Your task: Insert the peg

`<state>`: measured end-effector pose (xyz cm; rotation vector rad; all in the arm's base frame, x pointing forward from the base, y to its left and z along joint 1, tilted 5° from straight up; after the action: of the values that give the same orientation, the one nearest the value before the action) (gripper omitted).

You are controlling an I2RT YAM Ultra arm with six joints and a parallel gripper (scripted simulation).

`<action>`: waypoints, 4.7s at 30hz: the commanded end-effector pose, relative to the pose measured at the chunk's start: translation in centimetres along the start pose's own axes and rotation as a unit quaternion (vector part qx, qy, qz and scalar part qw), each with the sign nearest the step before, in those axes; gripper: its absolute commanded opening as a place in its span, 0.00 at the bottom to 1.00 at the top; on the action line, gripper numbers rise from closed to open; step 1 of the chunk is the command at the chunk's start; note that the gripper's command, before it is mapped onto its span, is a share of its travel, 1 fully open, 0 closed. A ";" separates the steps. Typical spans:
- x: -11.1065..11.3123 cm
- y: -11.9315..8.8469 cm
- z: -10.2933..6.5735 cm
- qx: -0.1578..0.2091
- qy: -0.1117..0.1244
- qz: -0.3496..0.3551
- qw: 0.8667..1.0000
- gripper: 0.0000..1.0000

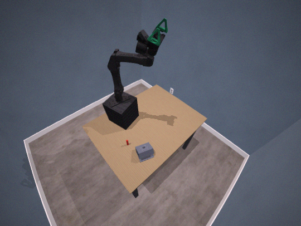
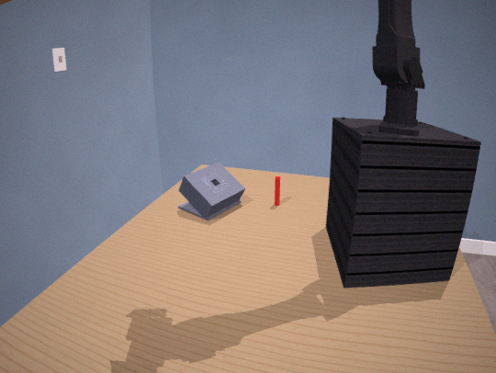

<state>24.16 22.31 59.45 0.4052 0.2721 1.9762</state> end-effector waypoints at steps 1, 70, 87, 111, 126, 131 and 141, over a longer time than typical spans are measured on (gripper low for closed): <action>-0.4 -4.1 -0.9 0.054 0.021 -0.048 0.997 1.00; -42.3 -20.4 -53.0 0.936 0.024 -0.215 0.279 1.00; -43.1 -16.2 -58.3 0.971 0.007 -0.134 0.198 1.00; -43.9 -17.6 -60.9 0.974 0.004 -0.128 0.188 1.00; -43.6 -17.1 -62.0 0.978 0.001 -0.116 0.172 0.66; -43.6 -17.1 -62.0 0.978 0.001 -0.116 0.172 0.21; -43.5 -16.8 -61.5 0.977 0.002 -0.120 0.177 0.00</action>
<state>30.37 -10.58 -10.93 1.6457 2.6386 -0.0986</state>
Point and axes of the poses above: the point where the finger pads meet when closed, its own z axis out along the fingers, its own x axis across the jaws, y = z × x, the point moved 7 cm from there along -z, back along the fingers, and after that the axes turned 10 degrees about -z, right-handed, at the moved point
